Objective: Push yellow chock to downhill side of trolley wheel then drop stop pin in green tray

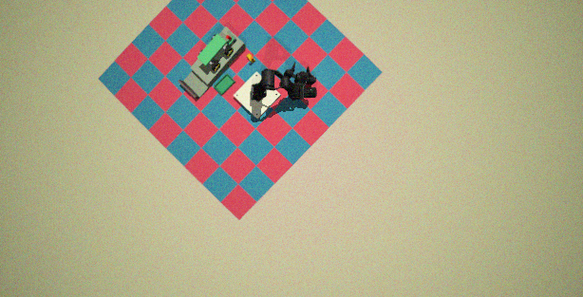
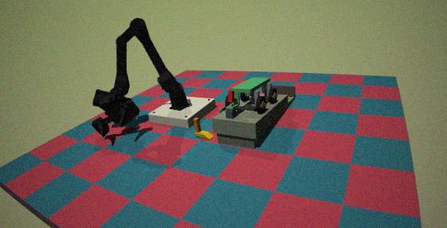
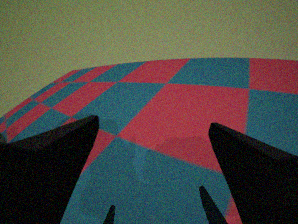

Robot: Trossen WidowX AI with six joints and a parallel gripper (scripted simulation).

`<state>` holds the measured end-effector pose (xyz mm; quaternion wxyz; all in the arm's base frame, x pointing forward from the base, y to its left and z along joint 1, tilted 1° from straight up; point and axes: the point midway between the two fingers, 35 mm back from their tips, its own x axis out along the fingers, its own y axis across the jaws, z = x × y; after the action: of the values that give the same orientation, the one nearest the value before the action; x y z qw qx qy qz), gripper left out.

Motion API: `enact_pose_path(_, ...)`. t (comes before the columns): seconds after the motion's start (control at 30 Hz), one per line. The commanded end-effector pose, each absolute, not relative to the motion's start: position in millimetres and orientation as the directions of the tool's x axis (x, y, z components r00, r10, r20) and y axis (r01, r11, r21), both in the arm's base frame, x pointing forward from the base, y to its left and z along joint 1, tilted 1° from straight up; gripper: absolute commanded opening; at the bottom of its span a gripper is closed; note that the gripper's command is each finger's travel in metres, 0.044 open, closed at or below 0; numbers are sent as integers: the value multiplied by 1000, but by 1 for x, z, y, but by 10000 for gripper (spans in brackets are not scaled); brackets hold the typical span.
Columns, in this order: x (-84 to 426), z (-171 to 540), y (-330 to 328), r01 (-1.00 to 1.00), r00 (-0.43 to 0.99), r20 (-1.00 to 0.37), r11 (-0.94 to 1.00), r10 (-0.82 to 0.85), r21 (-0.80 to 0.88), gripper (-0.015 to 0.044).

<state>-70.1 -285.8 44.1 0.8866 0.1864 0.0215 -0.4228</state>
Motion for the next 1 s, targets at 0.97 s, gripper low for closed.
enact_pose_path(0.97,85,45,-301,297,700,-659,951,-277,-85,190)
